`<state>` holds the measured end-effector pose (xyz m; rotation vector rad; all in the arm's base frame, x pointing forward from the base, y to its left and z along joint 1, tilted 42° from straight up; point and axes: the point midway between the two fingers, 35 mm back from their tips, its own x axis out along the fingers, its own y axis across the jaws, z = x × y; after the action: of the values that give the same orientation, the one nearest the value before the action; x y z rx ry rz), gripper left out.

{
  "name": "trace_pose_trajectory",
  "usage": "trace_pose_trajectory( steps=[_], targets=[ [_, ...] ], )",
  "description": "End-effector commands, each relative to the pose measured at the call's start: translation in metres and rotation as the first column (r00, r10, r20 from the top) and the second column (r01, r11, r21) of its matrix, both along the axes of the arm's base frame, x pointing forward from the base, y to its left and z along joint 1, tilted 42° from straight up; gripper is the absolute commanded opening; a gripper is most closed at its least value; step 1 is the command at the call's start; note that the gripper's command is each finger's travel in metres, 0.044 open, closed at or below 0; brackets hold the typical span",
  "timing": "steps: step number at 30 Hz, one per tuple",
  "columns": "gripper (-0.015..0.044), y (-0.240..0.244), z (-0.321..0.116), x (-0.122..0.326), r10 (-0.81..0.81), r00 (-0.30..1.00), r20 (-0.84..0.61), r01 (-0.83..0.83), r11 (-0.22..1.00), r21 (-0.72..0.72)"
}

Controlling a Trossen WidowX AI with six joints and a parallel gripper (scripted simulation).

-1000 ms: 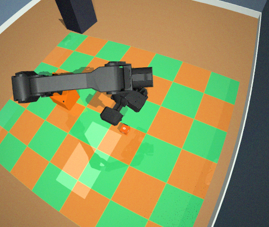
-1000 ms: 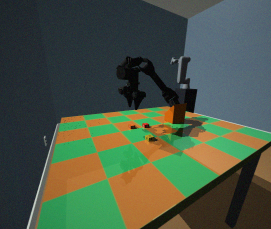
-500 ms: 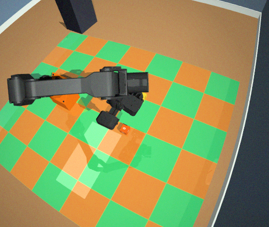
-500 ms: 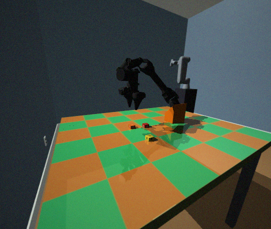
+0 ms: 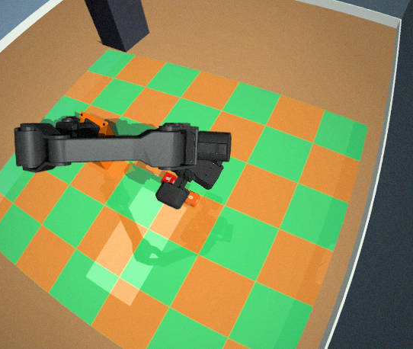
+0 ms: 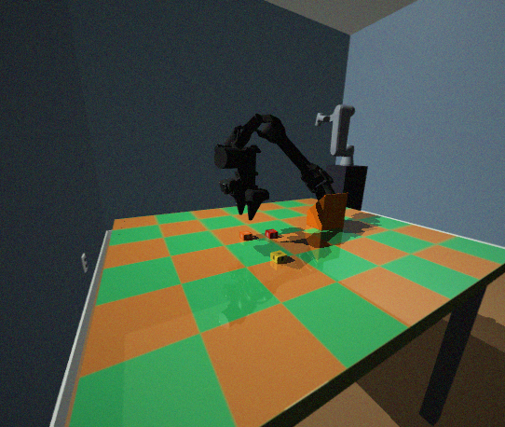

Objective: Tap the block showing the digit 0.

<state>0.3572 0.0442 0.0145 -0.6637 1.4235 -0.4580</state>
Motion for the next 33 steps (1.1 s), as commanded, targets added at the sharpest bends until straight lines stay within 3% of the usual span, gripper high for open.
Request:
trace_pose_trajectory(
  steps=[1, 7, 33],
  targets=[
    [0.0164, -0.024, -0.023, -0.002, -0.007, 1.0, -0.014, 0.006, 1.0, -0.012],
    [0.002, -0.024, -0.023, -0.002, -0.007, 1.0, -0.014, 0.006, 1.0, -0.012],
    [0.002, -0.038, -0.039, 0.0, -0.007, 1.0, -0.014, 0.006, 1.0, -0.013]
  ],
)
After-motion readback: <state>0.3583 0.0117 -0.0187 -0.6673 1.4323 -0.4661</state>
